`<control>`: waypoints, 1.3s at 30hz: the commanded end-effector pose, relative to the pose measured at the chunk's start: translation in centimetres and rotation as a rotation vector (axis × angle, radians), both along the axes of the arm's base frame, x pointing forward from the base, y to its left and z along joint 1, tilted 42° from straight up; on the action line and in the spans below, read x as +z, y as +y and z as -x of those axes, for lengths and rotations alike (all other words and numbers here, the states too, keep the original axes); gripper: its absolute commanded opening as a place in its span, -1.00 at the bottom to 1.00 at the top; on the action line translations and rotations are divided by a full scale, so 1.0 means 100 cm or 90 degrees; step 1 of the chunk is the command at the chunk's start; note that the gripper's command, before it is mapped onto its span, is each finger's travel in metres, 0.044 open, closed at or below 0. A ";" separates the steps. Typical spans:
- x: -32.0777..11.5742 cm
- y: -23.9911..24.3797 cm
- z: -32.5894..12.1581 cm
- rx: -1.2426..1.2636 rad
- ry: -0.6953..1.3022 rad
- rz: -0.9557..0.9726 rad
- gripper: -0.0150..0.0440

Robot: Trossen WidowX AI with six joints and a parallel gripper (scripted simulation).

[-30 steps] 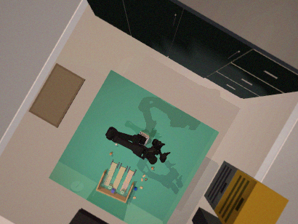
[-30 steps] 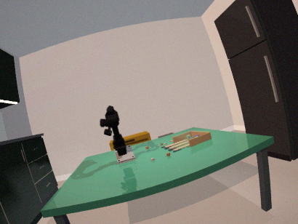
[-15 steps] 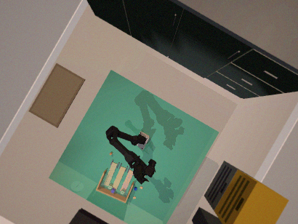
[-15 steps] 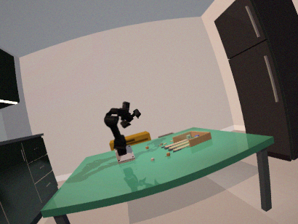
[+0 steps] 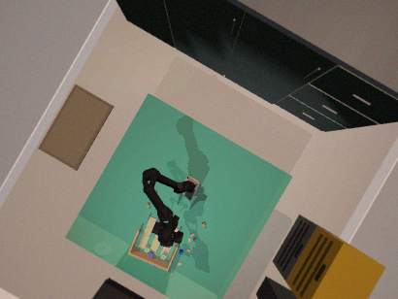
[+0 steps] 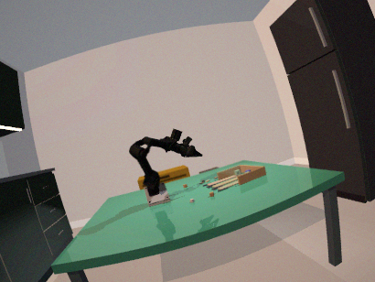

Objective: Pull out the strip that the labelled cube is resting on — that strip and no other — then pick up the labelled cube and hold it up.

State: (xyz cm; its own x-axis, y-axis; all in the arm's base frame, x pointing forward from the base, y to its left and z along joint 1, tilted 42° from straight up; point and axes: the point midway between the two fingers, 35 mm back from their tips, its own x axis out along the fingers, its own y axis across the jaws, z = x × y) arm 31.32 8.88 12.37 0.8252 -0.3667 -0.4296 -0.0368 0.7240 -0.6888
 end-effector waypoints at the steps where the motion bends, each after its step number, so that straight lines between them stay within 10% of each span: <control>1: 0.009 -0.020 -0.003 -0.076 -0.049 -0.015 0.86; 11: 0.009 -0.020 -0.003 -0.076 -0.049 -0.015 0.86; 26: -0.065 -0.016 -0.070 -0.241 0.252 -0.015 -0.47; 39: -0.124 -0.035 -0.077 -0.428 0.444 -0.006 -0.49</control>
State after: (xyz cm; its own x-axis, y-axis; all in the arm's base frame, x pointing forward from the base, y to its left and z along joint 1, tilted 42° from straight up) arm 39.18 5.48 0.42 0.0524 -0.6623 -0.7474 -0.0217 0.7475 -0.6639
